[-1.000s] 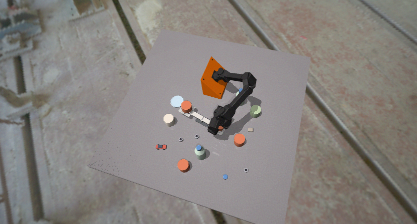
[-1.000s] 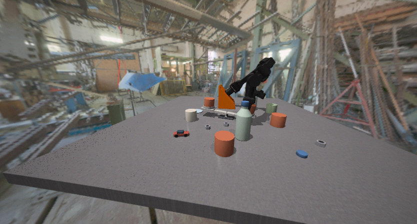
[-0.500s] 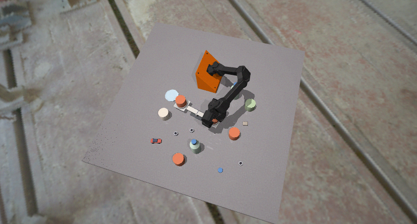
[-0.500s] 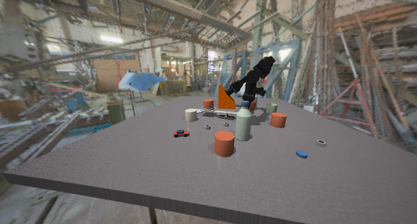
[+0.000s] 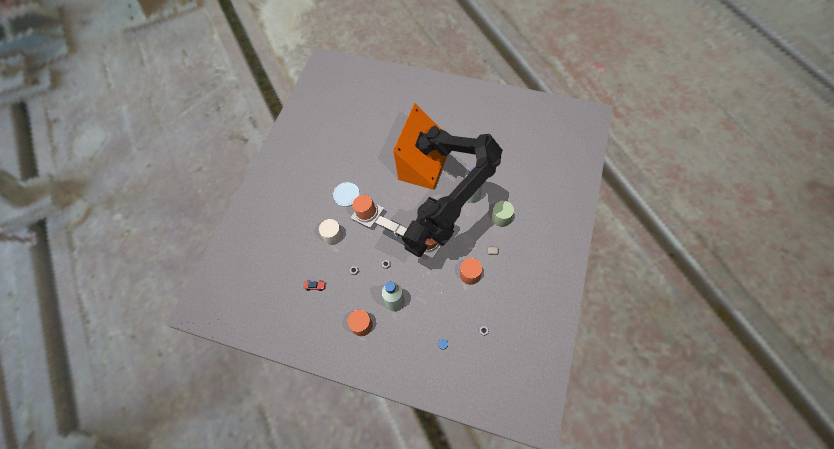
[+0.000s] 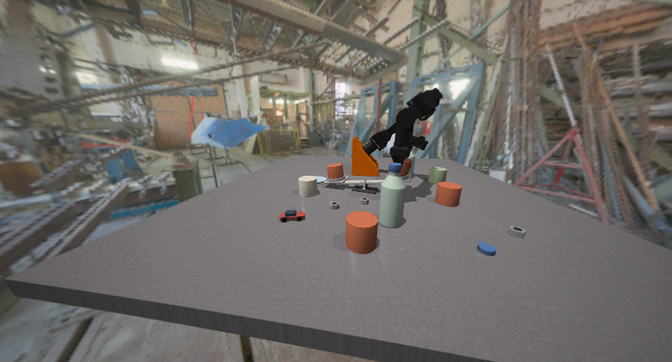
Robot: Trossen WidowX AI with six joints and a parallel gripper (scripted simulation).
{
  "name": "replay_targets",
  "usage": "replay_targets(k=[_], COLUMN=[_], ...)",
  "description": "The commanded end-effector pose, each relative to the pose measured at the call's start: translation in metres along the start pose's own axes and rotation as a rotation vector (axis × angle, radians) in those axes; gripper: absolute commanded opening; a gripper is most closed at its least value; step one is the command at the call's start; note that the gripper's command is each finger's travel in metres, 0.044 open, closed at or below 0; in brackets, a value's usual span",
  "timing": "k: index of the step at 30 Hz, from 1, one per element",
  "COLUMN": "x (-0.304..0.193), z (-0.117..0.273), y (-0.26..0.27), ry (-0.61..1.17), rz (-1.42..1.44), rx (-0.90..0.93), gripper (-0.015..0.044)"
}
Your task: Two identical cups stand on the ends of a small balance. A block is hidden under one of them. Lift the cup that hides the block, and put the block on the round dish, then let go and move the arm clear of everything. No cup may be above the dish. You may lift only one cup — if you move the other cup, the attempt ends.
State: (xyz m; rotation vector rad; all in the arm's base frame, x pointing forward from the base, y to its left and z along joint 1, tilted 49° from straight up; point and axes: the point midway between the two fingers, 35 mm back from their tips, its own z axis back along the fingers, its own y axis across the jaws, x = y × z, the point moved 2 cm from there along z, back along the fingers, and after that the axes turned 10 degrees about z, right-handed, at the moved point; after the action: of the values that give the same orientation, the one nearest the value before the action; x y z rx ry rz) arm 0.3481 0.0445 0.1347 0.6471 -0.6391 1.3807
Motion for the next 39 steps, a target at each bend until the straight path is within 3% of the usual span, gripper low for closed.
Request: replay_targets(k=[1,39], x=[0.003,0.002], z=[0.008,0.057], y=[-0.004,0.001], ry=[-0.011,-0.020], rz=[0.011,-0.010], rx=[-0.017,-0.016], gripper=[0.0000,0.0000])
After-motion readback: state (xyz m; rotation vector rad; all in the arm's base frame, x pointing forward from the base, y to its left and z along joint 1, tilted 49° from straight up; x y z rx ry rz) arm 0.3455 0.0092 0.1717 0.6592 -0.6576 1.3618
